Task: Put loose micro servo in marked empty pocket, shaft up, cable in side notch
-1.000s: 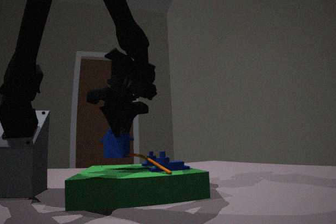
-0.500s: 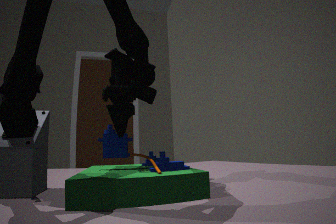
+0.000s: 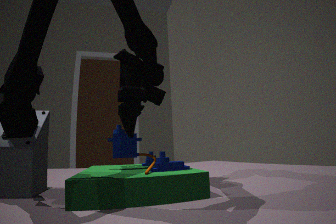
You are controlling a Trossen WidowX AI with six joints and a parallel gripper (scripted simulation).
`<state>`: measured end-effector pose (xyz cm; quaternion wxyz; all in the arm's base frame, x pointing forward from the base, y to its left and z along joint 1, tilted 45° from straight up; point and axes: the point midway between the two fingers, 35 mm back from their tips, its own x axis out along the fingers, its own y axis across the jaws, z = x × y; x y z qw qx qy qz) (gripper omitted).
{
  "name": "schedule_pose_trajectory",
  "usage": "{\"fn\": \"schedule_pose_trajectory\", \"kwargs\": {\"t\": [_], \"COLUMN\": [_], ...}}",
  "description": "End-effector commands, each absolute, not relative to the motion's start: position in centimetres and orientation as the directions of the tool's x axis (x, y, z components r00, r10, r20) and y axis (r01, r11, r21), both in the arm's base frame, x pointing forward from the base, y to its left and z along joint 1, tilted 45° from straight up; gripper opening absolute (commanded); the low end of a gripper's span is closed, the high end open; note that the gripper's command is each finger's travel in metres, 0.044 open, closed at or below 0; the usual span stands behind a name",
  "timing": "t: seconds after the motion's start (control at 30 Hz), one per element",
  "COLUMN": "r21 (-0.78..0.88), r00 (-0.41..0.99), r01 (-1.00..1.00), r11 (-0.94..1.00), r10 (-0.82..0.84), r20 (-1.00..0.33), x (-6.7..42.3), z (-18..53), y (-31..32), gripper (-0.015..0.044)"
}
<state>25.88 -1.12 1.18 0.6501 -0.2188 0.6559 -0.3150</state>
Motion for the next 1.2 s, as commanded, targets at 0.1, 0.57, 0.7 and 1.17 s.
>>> {"fn": "schedule_pose_trajectory", "kwargs": {"t": [0.1, 0.57, 0.7, 1.17], "r21": [-0.699, -0.699, -0.699, -0.700], "r00": [-0.049, -0.046, -0.046, -0.046], "r01": [0.124, 0.127, 0.127, 0.127], "r11": [0.704, 0.704, 0.704, 0.703], "r10": [-0.699, -0.700, -0.700, -0.701], "r20": [-0.713, -0.713, -0.713, -0.712], "x": [28.9, 34.2, 34.7, 34.6], "z": [1.5, 1.9, 1.9, 0.6], "y": [-1.4, -2.1, -2.2, -3.5], "gripper": [0.0000, 0.0000, 0.0000, 0.0000]}}
